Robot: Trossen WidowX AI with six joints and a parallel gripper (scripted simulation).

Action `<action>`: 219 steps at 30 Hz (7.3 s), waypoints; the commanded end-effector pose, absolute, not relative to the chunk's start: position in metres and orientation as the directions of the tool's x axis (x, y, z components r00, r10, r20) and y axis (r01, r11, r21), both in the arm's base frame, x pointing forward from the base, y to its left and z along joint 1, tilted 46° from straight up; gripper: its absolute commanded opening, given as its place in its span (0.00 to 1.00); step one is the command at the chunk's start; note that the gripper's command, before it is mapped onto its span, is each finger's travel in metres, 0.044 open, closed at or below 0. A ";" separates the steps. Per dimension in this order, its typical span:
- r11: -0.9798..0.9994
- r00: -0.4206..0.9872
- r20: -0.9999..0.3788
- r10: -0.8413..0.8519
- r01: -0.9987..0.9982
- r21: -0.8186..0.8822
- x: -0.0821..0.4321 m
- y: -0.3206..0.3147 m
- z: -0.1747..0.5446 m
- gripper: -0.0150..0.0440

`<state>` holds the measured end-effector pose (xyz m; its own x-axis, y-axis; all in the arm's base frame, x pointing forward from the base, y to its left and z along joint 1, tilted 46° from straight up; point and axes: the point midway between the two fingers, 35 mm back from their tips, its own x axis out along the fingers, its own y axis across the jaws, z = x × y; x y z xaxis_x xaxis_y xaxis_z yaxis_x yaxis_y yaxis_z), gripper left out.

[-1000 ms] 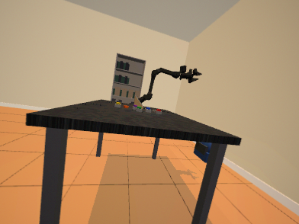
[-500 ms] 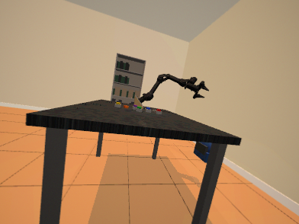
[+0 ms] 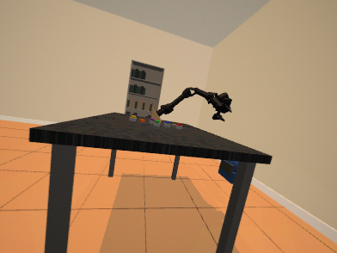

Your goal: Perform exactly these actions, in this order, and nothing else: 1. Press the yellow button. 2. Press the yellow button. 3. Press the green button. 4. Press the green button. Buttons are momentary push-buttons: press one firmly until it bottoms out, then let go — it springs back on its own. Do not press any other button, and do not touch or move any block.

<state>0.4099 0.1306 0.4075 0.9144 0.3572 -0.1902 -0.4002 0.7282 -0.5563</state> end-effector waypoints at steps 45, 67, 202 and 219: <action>0.724 0.192 -0.728 0.659 0.100 0.682 0.175 -0.256 -0.068 0.93; 0.700 0.206 -0.707 0.677 0.115 0.704 0.180 -0.213 -0.114 0.29; 0.707 0.206 -0.715 0.669 0.122 0.697 0.231 -0.216 -0.006 0.29; 0.694 0.208 -0.700 0.683 0.113 0.711 0.282 -0.141 0.038 0.29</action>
<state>0.2760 -0.1584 0.0503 0.2134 0.6761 -0.7052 0.1126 0.7000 0.7052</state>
